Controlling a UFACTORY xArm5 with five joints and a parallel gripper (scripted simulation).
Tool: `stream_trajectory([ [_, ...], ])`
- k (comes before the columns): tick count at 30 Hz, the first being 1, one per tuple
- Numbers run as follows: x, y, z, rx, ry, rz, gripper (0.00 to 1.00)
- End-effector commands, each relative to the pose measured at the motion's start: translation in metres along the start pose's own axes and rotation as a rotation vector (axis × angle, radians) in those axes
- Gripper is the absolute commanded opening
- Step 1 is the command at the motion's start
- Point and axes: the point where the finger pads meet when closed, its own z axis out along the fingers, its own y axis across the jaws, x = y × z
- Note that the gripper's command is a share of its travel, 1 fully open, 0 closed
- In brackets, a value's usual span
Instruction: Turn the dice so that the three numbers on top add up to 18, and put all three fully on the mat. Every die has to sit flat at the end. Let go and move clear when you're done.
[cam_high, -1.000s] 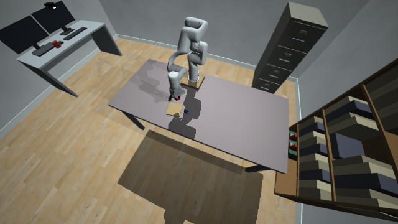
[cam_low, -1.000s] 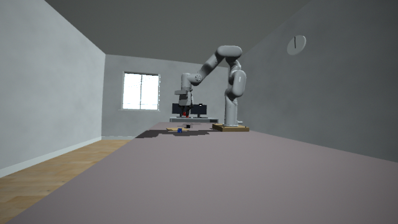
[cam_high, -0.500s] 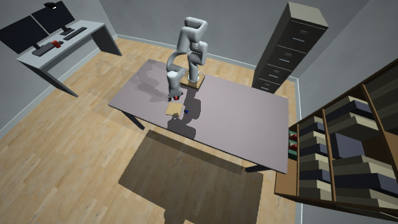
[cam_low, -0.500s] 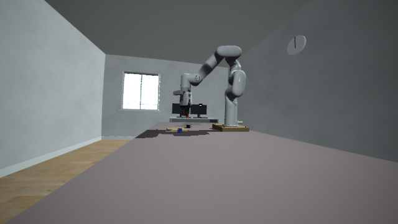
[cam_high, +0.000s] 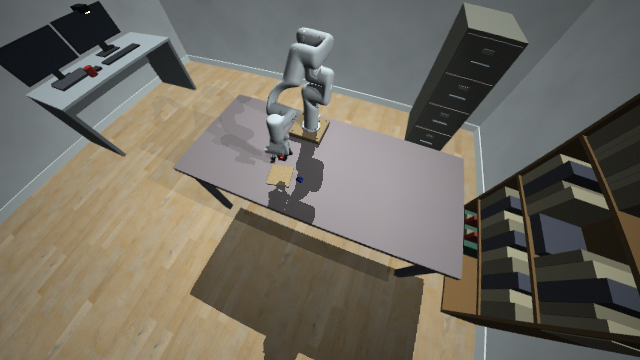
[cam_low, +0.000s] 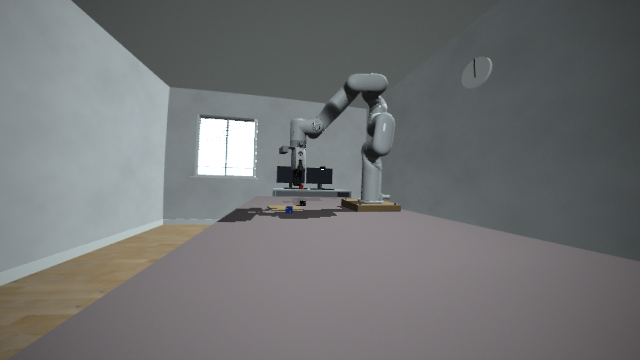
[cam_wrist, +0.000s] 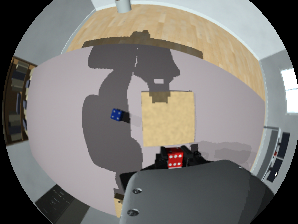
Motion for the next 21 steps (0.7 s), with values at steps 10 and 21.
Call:
stream_trajectory([
  [10,0.0014,0.0049,-0.0012,0.000,0.003,0.214,0.21],
  [21,0.0014,0.0052,-0.0012,0.000,0.003,0.226,0.21],
])
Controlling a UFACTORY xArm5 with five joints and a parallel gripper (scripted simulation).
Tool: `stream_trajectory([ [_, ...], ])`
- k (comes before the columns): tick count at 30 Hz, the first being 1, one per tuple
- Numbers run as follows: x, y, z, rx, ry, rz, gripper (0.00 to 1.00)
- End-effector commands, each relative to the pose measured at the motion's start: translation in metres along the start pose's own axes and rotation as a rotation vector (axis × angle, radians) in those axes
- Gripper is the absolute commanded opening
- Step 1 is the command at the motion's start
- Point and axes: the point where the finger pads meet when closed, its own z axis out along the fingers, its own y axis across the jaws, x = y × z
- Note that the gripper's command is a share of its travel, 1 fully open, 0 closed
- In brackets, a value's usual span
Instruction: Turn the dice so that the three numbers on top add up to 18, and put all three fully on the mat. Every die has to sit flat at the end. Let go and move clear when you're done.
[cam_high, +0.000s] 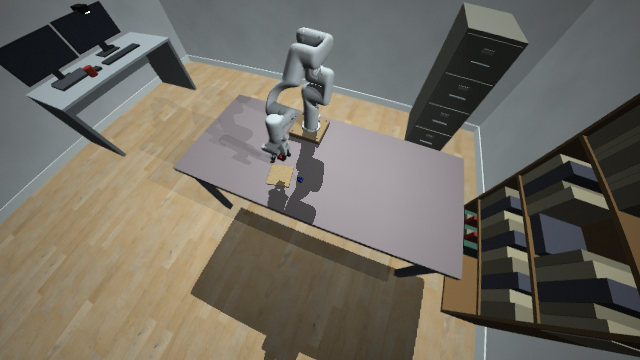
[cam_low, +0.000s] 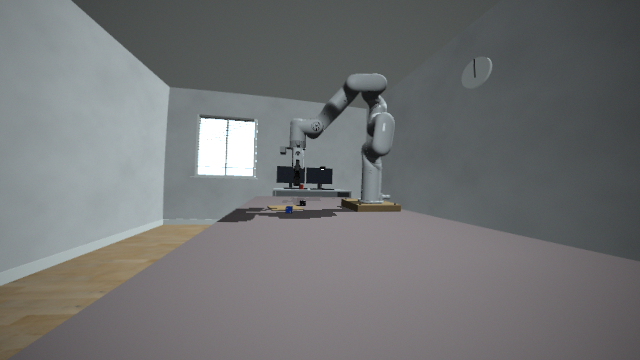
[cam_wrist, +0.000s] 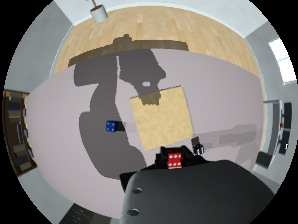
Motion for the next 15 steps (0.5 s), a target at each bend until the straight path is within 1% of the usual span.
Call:
stream_trajectory([
  [1,0.0013,0.0001,-0.0012,0.000,0.004,0.002,0.21],
  [11,0.0013,0.0001,-0.0007,0.000,0.004,0.002,0.21],
  [15,0.0014,-0.0001,0.0040,0.000,0.004,0.002,0.21],
])
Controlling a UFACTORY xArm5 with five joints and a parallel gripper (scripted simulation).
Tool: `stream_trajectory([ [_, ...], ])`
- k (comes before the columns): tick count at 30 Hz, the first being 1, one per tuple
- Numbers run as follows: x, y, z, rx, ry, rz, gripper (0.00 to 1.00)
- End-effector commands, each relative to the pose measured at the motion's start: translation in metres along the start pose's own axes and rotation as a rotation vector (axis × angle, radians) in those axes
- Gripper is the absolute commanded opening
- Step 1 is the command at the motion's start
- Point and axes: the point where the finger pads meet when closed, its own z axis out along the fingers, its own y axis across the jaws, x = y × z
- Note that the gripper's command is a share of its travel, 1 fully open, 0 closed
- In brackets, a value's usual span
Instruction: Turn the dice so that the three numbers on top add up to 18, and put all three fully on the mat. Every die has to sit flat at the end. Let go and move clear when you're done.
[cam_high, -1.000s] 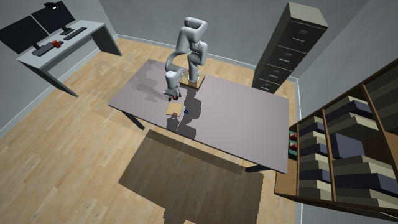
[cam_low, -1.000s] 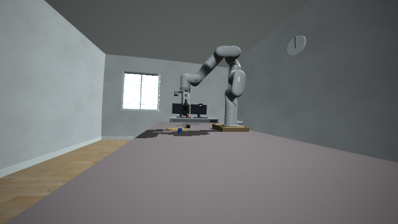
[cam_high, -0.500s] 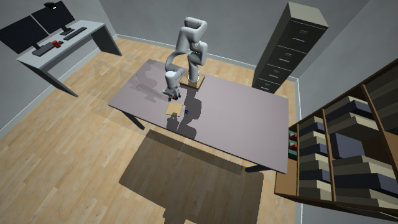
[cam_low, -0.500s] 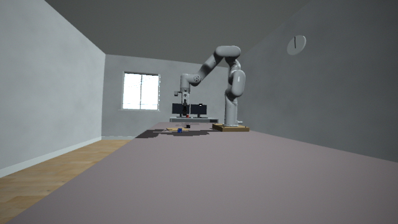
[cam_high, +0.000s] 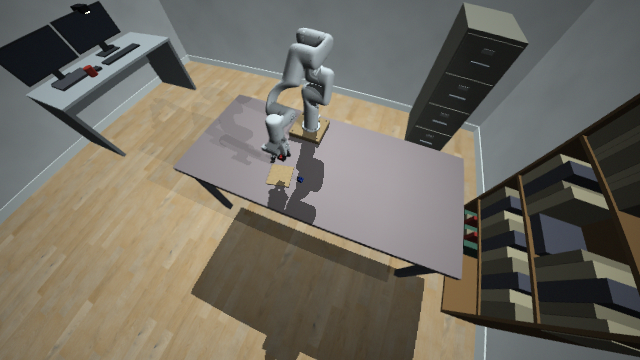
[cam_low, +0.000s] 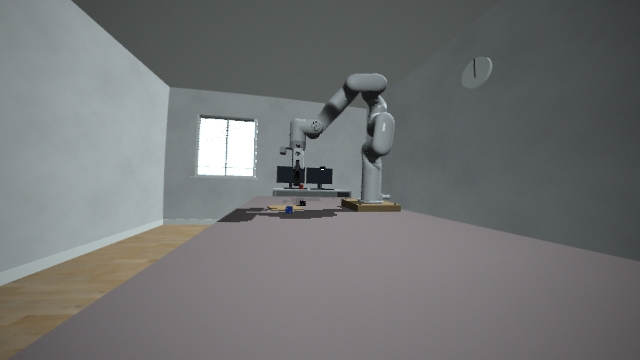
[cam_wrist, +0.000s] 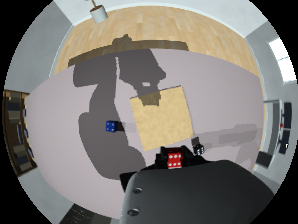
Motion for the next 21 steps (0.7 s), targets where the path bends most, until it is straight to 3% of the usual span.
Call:
stream_trajectory([
  [1,0.001,0.000,0.005,0.000,0.003,0.000,0.21],
  [9,0.002,-0.001,0.027,0.000,0.003,0.000,0.21],
  [21,0.003,-0.003,0.082,0.000,0.003,0.000,0.21],
])
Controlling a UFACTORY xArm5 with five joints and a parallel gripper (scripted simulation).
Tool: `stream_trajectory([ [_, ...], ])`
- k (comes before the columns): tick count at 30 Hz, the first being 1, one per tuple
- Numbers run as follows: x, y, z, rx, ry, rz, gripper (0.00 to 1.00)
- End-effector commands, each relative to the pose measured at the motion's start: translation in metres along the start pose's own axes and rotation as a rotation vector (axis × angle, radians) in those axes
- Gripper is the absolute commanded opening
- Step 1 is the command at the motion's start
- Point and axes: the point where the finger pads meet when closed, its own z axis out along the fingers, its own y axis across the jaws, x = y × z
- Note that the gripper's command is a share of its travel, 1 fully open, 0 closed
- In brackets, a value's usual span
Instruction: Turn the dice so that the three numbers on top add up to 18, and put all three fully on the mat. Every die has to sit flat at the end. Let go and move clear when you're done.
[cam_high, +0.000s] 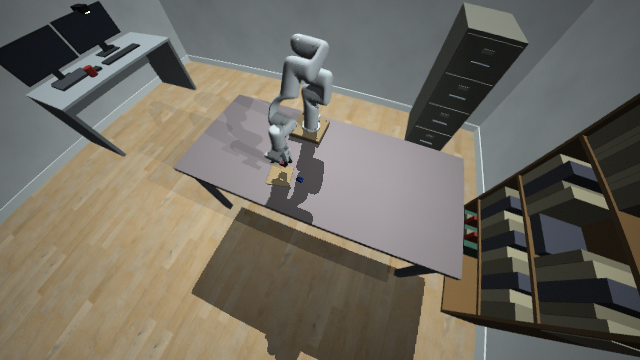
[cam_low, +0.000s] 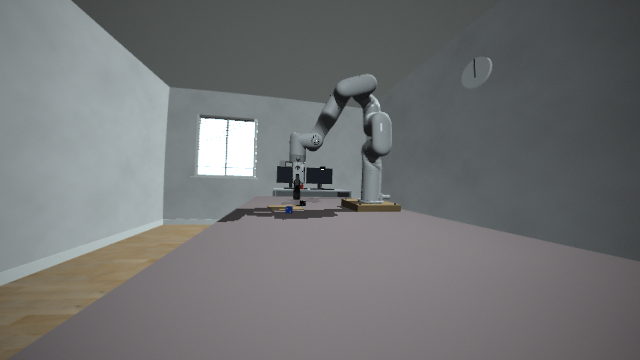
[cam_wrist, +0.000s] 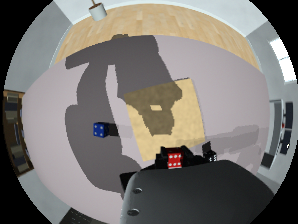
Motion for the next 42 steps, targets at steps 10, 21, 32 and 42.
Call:
stream_trajectory([
  [10,0.0045,-0.0011,0.0322,0.000,0.006,0.000,0.21],
  [21,0.0045,-0.0011,0.0324,0.000,0.006,0.000,0.21],
  [32,0.0045,-0.0011,0.0324,0.000,0.006,0.000,0.21],
  [42,0.0045,-0.0011,0.0324,0.000,0.006,0.000,0.21],
])
